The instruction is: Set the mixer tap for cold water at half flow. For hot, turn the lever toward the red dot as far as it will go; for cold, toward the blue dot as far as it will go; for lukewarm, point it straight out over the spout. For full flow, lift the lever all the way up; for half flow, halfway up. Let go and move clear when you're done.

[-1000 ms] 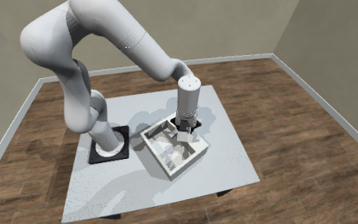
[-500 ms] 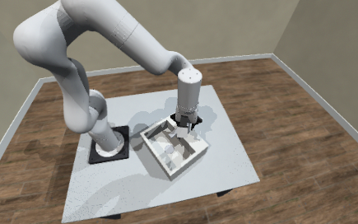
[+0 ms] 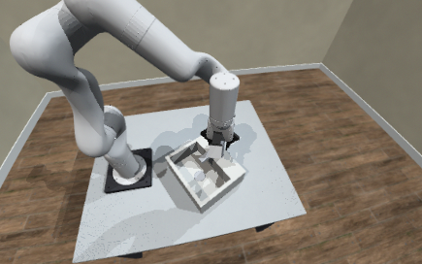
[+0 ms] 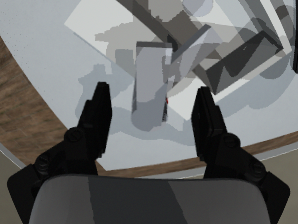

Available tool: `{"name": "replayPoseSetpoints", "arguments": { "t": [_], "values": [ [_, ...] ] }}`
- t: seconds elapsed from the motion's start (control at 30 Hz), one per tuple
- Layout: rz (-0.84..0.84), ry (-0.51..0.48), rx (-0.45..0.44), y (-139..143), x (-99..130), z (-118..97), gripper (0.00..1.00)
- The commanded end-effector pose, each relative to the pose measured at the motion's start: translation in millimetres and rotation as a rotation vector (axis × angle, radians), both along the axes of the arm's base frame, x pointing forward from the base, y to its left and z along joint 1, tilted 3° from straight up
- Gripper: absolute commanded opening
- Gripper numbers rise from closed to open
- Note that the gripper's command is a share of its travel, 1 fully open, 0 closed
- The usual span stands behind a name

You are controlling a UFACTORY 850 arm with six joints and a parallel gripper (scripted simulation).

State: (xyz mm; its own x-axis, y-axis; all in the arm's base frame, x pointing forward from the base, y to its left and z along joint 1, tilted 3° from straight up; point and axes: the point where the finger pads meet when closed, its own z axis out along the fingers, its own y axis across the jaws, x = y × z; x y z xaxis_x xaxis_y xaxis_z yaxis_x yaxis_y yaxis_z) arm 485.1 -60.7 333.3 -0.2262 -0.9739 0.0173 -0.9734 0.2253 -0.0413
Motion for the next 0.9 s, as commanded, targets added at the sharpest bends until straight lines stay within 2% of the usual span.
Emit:
{"name": "replayPoseSetpoints", "arguments": {
  "t": [0.0,0.1,0.13,0.87],
  "values": [
    [0.000,-0.002,0.000,0.0,0.5,3.7,0.68],
    [0.000,-0.002,0.000,0.0,0.5,3.9,0.68],
    [0.000,-0.002,0.000,0.0,0.5,3.9,0.00],
    [0.000,-0.002,0.000,0.0,0.5,3.9,0.00]
  ]
}}
